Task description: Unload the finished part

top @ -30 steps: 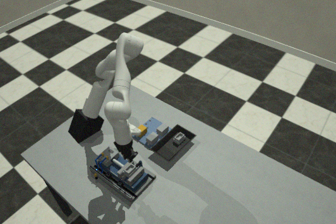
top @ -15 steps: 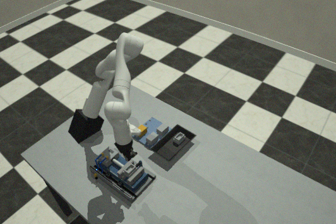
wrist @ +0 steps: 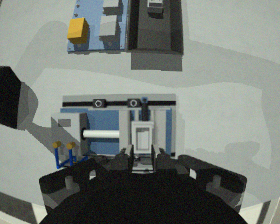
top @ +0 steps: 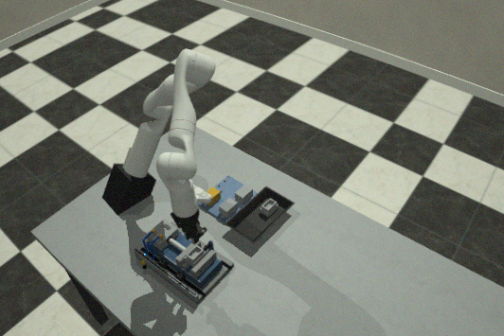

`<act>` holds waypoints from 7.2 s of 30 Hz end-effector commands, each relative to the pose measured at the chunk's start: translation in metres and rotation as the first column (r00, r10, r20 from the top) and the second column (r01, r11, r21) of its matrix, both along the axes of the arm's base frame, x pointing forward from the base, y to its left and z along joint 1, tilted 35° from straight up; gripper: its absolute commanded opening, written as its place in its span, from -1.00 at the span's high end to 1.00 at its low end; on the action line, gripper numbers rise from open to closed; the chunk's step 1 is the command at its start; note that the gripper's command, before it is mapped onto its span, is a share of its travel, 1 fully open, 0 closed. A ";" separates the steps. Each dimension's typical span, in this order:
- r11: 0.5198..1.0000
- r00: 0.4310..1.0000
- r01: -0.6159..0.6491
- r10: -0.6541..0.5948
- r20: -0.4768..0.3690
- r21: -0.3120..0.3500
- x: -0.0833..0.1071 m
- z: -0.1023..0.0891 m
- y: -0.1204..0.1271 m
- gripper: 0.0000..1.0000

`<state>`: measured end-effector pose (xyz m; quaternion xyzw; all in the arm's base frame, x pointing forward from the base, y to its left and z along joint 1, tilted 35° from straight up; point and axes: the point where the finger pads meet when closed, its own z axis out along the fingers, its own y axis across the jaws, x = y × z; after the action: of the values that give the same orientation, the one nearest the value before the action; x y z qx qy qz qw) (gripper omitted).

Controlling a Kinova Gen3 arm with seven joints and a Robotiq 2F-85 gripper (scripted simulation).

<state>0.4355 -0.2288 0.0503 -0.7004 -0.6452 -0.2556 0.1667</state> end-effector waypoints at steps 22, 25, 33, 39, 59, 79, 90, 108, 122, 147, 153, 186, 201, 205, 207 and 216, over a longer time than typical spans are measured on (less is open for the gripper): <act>1.000 1.000 0.001 -0.001 0.001 -0.001 0.000 0.001 -0.001 -0.34; 1.000 1.000 0.001 -0.001 0.001 -0.001 0.000 0.001 -0.001 -0.34; 1.000 1.000 0.001 -0.001 0.001 -0.002 0.000 0.000 0.000 -0.34; 1.000 1.000 0.002 -0.002 0.000 -0.004 0.001 -0.002 0.001 -0.34; 1.000 1.000 0.003 -0.003 -0.001 -0.006 0.005 -0.024 0.016 -0.34; 1.000 1.000 0.003 -0.003 -0.001 -0.006 0.009 -0.048 0.033 -0.34; 1.000 1.000 0.003 -0.003 -0.001 -0.006 0.009 -0.052 0.035 -0.34; 1.000 1.000 0.003 -0.003 -0.001 -0.006 0.009 -0.052 0.035 -0.34; 1.000 1.000 0.003 -0.003 -0.001 -0.006 0.009 -0.052 0.035 -0.34; 1.000 1.000 0.003 -0.003 -0.001 -0.006 0.010 -0.052 0.035 -0.34; 1.000 1.000 0.003 -0.003 -0.001 -0.006 0.010 -0.052 0.035 -0.34; 1.000 1.000 0.003 -0.003 -0.001 -0.006 0.010 -0.052 0.035 -0.34; 1.000 1.000 0.003 -0.003 -0.001 -0.006 0.010 -0.054 0.036 -0.34; 1.000 1.000 0.003 -0.003 -0.001 -0.006 0.010 -0.055 0.037 -0.34; 1.000 1.000 0.003 -0.003 -0.001 -0.006 0.011 -0.056 0.037 -0.34; 1.000 1.000 0.003 -0.003 -0.001 -0.006 0.011 -0.059 0.039 -0.34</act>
<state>0.4465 -0.1895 -0.0080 -0.7018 -0.6450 -0.2536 0.1648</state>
